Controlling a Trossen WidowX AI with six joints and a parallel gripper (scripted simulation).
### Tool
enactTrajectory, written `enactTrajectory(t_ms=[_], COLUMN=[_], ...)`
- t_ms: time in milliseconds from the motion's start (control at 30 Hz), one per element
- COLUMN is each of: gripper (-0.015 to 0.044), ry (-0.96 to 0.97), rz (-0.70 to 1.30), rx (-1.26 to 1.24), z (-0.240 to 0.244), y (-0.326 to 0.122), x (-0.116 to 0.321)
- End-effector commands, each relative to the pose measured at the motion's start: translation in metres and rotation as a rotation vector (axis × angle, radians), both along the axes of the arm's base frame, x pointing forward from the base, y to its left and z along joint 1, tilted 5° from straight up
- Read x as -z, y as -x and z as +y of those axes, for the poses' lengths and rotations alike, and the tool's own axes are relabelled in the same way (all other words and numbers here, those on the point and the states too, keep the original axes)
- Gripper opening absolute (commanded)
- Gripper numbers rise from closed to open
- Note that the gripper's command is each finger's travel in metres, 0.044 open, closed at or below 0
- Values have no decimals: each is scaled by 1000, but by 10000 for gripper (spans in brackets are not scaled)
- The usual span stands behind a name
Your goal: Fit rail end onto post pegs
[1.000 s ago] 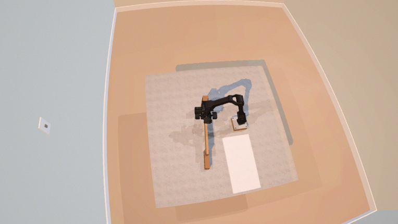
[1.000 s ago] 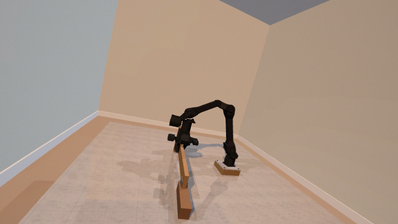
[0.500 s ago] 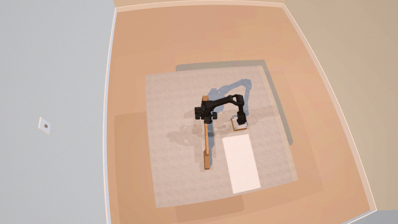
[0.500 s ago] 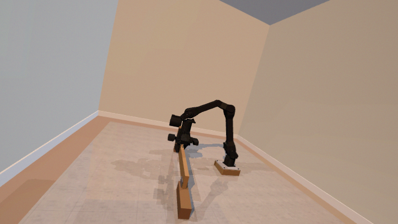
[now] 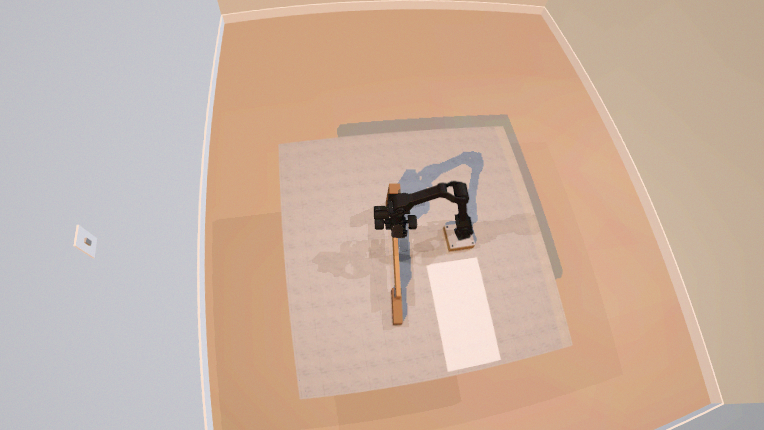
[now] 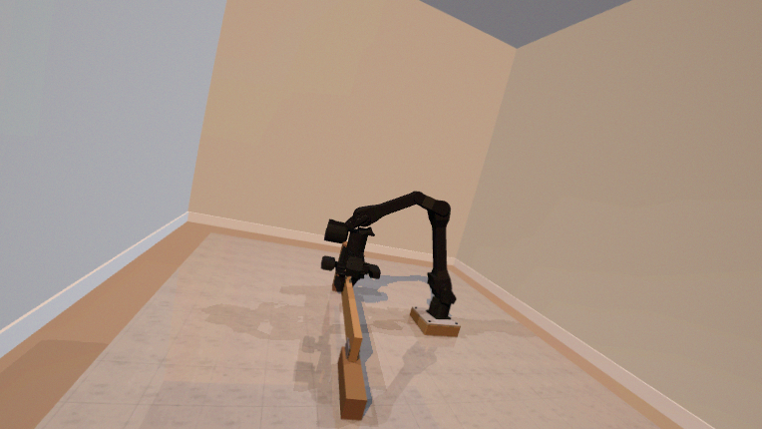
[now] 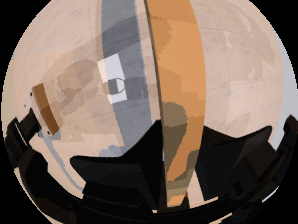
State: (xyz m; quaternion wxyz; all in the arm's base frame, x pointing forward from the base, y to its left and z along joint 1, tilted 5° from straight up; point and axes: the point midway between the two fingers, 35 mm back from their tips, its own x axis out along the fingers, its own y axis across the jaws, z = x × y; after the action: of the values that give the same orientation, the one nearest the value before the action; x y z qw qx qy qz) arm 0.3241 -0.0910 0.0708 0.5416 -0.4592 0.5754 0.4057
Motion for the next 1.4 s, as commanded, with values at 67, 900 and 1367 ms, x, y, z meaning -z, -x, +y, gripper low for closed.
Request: enactTrajectory(t_ms=[67, 900, 1367], gripper=[0, 0, 0], ry=[0, 0, 0], rz=[-6, -6, -6], rx=[1, 1, 1], z=[1, -6, -6], y=[-2, 0, 1], x=[0, 1, 0])
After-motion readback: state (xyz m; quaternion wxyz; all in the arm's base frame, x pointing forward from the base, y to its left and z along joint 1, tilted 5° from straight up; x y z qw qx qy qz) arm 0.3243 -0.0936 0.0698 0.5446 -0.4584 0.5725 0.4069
